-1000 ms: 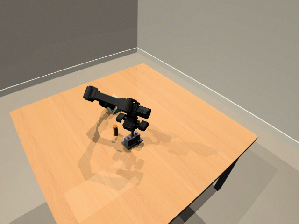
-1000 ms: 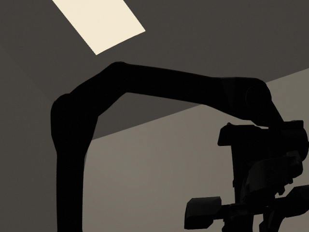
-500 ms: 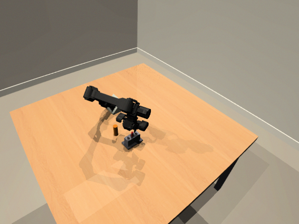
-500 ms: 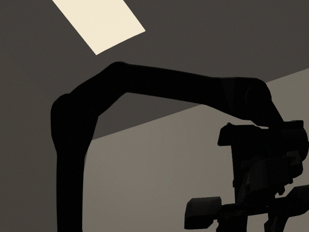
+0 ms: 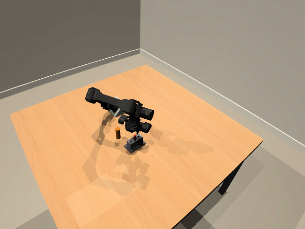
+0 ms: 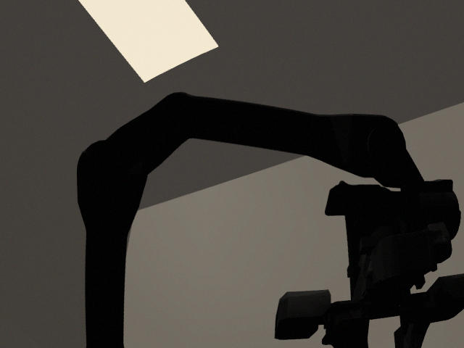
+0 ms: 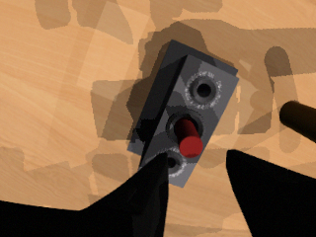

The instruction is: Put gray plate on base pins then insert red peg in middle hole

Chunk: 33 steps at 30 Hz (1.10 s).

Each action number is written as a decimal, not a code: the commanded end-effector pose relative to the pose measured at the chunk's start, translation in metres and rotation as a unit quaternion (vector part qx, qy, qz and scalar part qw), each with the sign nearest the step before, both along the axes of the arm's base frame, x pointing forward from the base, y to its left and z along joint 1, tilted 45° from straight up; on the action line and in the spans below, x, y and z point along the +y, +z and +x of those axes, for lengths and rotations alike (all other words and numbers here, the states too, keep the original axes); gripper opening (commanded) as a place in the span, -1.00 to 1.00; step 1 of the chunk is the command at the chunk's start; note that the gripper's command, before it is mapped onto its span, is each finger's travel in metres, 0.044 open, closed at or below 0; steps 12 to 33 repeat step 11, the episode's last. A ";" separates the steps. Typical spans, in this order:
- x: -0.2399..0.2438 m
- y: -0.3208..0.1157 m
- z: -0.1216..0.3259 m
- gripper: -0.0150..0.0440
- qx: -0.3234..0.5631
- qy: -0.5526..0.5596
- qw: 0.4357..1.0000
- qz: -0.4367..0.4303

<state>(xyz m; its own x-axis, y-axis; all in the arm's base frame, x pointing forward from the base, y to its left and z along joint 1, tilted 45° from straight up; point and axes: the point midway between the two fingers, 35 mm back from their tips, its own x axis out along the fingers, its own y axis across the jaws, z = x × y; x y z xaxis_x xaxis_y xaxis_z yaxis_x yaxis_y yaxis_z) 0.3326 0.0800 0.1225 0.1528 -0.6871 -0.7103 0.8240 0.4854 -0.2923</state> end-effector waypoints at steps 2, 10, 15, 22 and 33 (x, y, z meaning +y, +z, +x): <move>0.003 0.003 -0.001 0.02 -0.004 -0.001 1.000 0.002; 0.005 0.006 -0.002 0.02 -0.004 -0.001 1.000 0.002; 0.005 0.006 -0.003 0.02 -0.004 -0.001 1.000 0.002; 0.005 0.006 -0.003 0.02 -0.004 -0.001 1.000 0.002; 0.005 0.006 -0.003 0.02 -0.004 -0.001 1.000 0.002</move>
